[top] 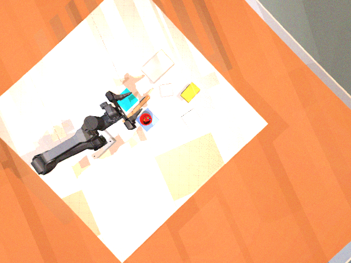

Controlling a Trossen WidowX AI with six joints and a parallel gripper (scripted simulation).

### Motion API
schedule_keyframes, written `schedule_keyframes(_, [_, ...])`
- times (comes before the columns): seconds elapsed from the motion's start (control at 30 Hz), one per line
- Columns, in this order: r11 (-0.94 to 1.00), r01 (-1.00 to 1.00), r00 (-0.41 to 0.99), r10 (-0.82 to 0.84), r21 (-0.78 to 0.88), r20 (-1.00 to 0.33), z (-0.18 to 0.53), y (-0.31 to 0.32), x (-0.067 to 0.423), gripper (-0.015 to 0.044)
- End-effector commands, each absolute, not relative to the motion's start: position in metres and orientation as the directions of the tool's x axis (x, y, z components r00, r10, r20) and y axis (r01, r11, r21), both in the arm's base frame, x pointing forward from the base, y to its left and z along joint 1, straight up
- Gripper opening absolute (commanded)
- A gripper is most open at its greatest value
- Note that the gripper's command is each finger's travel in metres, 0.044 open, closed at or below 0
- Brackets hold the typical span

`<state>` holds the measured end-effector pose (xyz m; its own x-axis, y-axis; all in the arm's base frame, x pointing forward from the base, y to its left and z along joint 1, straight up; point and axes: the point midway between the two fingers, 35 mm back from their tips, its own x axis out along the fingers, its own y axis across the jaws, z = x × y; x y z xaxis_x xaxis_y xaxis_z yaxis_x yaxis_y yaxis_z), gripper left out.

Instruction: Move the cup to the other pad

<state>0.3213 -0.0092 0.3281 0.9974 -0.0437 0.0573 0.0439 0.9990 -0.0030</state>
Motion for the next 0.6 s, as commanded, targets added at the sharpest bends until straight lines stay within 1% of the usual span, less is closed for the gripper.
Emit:
schedule_keyframes(0.0, [0.999,0.044,0.998,-0.043,-0.007,0.05,0.326,-0.009,0.322,0.0374])
schedule_keyframes(0.1, [0.998,0.037,0.998,-0.039,-0.052,-0.039,0.308,-0.012,0.332,0.0295])
schedule_keyframes(0.17, [0.993,0.028,0.992,-0.042,-0.113,-0.116,0.292,-0.014,0.338,0.0243])
schedule_keyframes(0.27, [0.965,-0.038,0.948,-0.048,-0.26,-0.315,0.252,-0.02,0.35,0.0164])
schedule_keyframes(0.3, [0.948,-0.077,0.921,-0.05,-0.307,-0.386,0.238,-0.022,0.352,0.0148])
schedule_keyframes(0.37, [0.888,-0.209,0.832,-0.058,-0.41,-0.551,0.204,-0.027,0.354,0.0148])
schedule_keyframes(0.43, [0.801,-0.389,0.704,-0.061,-0.456,-0.708,0.17,-0.033,0.349,0.0148])
schedule_keyframes(0.5, [0.693,-0.581,0.547,-0.057,-0.427,-0.836,0.139,-0.038,0.338,0.0148])
schedule_keyframes(0.57, [0.568,-0.756,0.367,-0.044,-0.326,-0.929,0.114,-0.041,0.322,0.0148])
